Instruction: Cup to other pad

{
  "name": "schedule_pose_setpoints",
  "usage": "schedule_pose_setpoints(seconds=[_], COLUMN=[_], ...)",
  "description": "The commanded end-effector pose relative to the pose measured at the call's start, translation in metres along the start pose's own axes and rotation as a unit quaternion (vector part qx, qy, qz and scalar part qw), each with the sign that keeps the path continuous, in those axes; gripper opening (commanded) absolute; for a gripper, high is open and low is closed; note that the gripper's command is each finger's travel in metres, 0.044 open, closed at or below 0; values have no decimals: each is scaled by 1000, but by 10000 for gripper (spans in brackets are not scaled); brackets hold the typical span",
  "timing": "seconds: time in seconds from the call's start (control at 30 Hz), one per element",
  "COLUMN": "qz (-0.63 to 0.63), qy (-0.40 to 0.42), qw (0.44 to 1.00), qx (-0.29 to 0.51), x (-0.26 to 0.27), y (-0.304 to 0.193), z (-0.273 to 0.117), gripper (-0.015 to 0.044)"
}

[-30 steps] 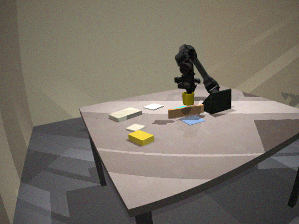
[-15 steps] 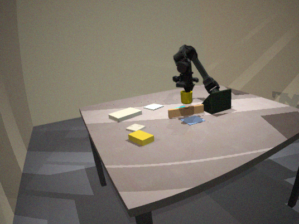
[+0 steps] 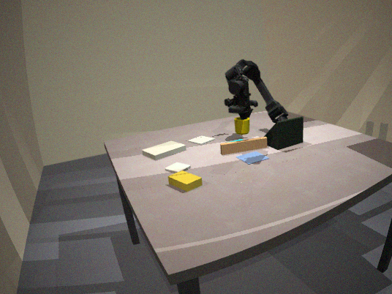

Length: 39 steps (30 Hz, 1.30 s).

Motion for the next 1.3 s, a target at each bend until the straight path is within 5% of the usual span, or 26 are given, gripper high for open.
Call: schedule_pose_setpoints(seconds=[0.0, 1.27], qz=[-2, -2], qy=[-3, -4], qw=[1000, 1000], qx=[-2, -4], x=[-7, -62], y=[8, 68], z=[1, 2], gripper=[0, 0])
Point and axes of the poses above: the point midway between the two fingers, 35 mm back from their tips, its own z axis out along the fingers, its own x axis across the jaws, y = z × x, the point moved 6 cm from there along -z, back along the fingers, and after that the axes turned 2 degrees about z, right-handed, at the moved point
